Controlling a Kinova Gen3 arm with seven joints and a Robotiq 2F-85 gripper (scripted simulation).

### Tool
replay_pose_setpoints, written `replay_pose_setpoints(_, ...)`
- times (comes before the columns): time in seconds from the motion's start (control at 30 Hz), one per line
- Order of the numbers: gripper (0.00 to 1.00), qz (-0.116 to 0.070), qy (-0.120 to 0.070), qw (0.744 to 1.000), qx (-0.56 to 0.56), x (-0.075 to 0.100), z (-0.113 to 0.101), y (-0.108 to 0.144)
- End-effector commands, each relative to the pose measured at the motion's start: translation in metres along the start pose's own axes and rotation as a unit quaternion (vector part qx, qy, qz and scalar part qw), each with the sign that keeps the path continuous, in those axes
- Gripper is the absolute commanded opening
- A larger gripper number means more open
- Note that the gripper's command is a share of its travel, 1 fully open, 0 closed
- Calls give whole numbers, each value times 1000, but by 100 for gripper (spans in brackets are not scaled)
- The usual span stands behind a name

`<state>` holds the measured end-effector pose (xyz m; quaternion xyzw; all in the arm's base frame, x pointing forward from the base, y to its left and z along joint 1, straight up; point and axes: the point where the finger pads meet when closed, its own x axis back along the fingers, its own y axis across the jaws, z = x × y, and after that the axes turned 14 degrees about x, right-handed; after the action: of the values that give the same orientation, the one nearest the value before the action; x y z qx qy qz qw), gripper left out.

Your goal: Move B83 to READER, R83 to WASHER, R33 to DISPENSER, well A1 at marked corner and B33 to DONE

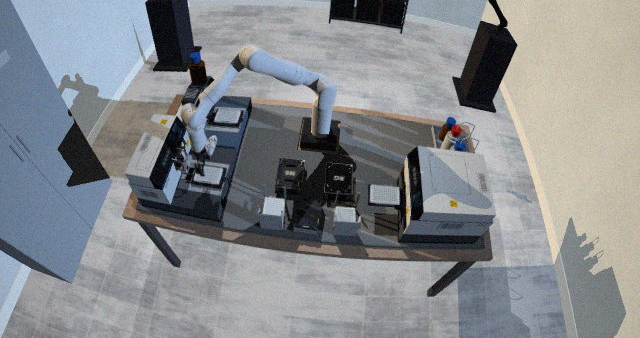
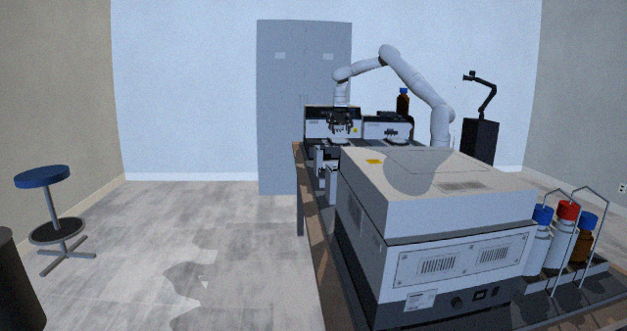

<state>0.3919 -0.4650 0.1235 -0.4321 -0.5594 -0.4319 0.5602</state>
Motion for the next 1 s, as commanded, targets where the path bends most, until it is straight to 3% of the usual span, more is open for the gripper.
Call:
replay_pose_setpoints(0.0,100,0,-1,1000,0,3,0,0)
replay_pose_setpoints(0.97,100,0,-1,1000,0,39,0,0)
